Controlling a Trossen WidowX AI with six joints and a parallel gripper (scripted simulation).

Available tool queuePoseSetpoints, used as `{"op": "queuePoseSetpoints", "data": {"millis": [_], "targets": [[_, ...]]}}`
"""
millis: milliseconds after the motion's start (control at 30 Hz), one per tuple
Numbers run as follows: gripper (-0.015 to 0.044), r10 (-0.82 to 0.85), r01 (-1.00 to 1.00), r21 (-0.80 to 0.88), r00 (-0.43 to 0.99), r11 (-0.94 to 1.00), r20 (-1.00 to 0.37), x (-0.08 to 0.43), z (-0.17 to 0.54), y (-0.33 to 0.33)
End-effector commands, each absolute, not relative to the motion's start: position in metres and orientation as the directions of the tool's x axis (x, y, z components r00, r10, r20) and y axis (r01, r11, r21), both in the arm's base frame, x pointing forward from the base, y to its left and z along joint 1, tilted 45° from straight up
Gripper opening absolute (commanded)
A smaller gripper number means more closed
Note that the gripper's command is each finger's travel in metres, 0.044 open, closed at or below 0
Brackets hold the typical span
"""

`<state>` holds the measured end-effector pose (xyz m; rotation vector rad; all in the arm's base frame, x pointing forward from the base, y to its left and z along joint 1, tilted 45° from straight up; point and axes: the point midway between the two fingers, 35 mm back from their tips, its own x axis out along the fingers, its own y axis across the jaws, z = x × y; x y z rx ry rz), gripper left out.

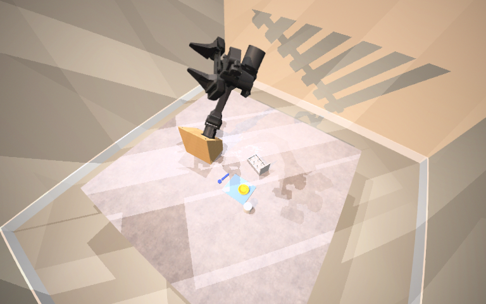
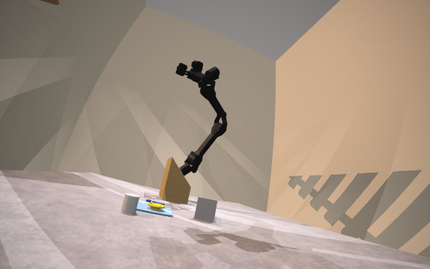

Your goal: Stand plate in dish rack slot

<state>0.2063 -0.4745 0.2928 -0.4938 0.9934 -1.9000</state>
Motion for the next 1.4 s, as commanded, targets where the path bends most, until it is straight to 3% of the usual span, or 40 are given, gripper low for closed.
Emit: {"op": "queuePoseSetpoints", "data": {"millis": [0,700,1367], "targets": [[0.04,-0.861,0.537,-0.802,-0.506,-0.261,-0.059,0.207,0.292,-0.475],[0.04,-0.907,0.436,-0.842,-0.119,0.318,-0.404,0.299,0.166,-0.453],[0.04,-0.566,0.153,-0.551,0.081,0.82,-0.82,0.349,0.037,-0.364]]}}
